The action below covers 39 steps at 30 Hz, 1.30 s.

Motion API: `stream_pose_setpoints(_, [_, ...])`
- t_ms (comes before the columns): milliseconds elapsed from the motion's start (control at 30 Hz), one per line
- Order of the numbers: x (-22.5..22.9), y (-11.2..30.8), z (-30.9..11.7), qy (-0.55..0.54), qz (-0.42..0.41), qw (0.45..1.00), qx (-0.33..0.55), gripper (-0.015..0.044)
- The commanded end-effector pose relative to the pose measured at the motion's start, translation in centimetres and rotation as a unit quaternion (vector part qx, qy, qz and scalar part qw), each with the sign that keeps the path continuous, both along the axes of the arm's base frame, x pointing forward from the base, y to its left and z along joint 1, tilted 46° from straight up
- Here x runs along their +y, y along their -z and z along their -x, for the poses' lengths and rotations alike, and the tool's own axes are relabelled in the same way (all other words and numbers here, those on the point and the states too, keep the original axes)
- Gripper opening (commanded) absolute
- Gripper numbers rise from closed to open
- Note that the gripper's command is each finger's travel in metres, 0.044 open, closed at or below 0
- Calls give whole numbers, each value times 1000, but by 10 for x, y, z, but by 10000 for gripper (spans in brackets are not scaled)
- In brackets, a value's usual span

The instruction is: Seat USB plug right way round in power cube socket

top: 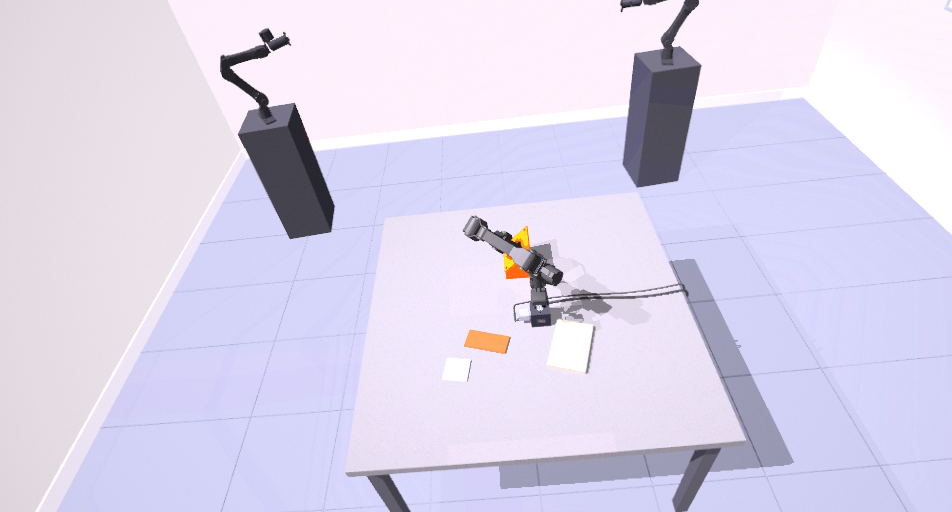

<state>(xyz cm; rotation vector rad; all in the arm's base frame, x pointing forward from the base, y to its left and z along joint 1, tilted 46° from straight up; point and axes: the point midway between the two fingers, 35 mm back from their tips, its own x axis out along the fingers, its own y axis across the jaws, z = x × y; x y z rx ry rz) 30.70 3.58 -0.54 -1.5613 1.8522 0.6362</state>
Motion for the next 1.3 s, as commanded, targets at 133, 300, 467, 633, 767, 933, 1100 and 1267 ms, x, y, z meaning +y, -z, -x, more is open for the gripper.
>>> stream_pose_setpoints(133, [0, 1, 1, -2, -5, 1000, 3, 0])
stream_pose_setpoints(300, [0, 2, 1, -2, -7, 1000, 3, 0])
stream_pose_setpoints(467, [0, 3, 1, -3, -9, 1000, 4, 0])
stream_pose_setpoints(633, [-1, 3, 1, -4, -10, 1000, 4, 0])
stream_pose_setpoints(767, [-1, 4, 1, -4, -11, 1000, 4, 0])
stream_pose_setpoints(933, [-1, 4, 1, -5, -13, 1000, 5, 0])
stream_pose_setpoints(1100, [-1, 5, 1, -6, -15, 1000, 5, 0])
stream_pose_setpoints(1267, [-1, 6, 1, -6, -16, 1000, 5, 0])
